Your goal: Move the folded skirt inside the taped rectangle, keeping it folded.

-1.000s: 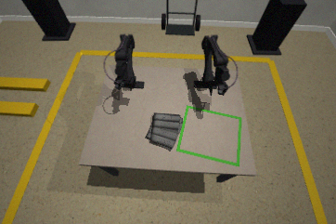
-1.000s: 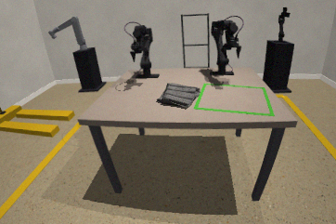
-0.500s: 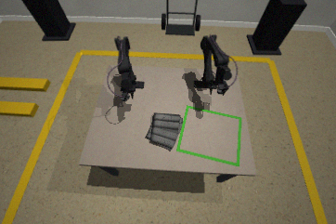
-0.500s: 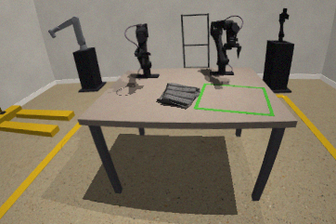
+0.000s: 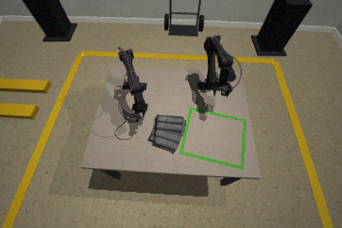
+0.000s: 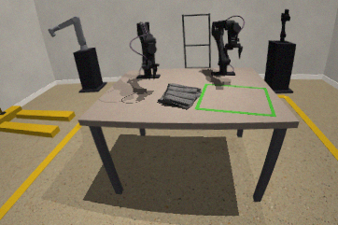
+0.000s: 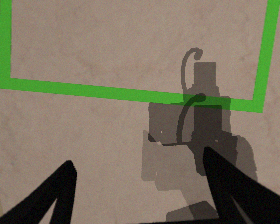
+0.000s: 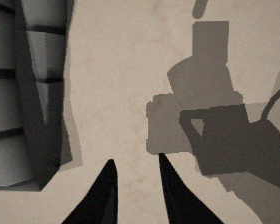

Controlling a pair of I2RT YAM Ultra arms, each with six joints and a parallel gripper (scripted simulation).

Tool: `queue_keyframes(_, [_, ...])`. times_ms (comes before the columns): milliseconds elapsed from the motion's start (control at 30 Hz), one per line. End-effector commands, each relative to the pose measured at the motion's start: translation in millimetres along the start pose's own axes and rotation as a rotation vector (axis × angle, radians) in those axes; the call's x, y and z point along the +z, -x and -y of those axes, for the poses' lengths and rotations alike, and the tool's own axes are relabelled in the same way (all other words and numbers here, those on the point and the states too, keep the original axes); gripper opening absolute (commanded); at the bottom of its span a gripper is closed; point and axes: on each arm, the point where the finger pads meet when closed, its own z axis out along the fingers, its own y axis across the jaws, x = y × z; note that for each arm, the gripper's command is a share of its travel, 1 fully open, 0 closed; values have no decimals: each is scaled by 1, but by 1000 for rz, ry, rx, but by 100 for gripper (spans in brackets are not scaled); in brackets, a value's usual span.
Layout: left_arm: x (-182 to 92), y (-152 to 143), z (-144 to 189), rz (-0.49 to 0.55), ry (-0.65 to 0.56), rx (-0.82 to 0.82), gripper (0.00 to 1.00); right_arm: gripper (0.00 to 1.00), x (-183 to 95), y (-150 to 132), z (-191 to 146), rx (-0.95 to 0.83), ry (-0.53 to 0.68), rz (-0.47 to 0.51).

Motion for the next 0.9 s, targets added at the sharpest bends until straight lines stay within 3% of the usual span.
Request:
queue_keyframes(0, [-7,3,1,25,-5,-2,90,30,0,51,-17,35,13,123])
queue_keyframes(133, [-7,3,1,25,-5,-2,90,30,20,72,-33,36,14,124])
queue_keyframes(233, [-7,3,1,25,-5,-2,90,30,20,73,-29,44,11,124])
queue_keyframes(267, [-7,3,1,25,-5,-2,90,30,6,79,-27,54,21,158])
queue_keyframes(867, [-7,3,1,25,-5,-2,90,30,8,78,-27,49,19,153])
